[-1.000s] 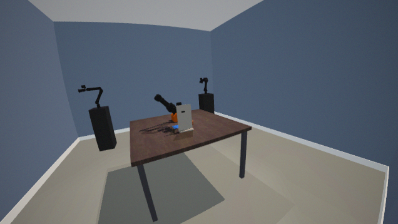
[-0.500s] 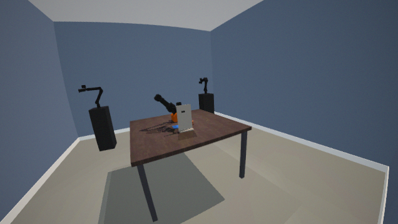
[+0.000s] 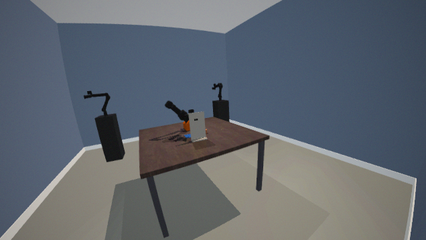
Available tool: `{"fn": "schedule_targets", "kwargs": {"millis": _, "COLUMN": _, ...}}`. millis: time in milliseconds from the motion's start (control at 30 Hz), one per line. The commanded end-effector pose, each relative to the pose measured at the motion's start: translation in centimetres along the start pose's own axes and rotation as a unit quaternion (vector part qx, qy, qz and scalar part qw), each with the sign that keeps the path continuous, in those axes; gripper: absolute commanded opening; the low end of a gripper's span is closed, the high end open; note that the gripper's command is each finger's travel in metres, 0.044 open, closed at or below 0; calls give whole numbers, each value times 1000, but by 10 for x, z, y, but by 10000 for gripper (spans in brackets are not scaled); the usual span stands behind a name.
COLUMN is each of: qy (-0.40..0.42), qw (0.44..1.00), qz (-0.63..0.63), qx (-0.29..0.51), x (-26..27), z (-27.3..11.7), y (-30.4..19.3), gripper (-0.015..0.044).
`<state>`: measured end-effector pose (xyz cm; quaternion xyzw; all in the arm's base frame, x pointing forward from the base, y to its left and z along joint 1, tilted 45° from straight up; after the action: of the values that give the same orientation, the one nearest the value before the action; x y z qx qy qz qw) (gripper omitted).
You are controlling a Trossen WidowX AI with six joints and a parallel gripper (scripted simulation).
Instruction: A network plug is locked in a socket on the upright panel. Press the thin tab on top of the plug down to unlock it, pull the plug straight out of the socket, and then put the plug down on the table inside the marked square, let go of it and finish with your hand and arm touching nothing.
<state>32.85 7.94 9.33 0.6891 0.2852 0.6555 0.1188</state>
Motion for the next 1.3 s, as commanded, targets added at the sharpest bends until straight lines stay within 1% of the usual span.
{"fn": "schedule_targets", "kwargs": {"millis": 0, "qy": -1, "qw": 1000, "qz": 1, "qx": -1, "x": -1, "z": -4, "y": -1, "gripper": 0}}
{"fn": "schedule_targets", "kwargs": {"millis": 967, "qy": -2, "qw": 1000, "qz": 1, "qx": 0, "x": -2, "z": -20, "y": -6, "gripper": 0}}
{"fn": "schedule_targets", "kwargs": {"millis": 1267, "qy": -1, "qw": 1000, "qz": 0, "qx": 0, "x": 14, "z": -20, "y": -10, "gripper": 0}}
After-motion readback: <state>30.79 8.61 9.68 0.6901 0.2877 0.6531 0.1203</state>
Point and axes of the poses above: the point midway between the two fingers, 35 mm back from their tips, its own z axis out along the fingers, its own x axis across the jaws, y = z × x, the point moved 3 cm from there along -z, back along the fingers, and after that the axes turned 12 degrees about z, right-handed, at the moved point
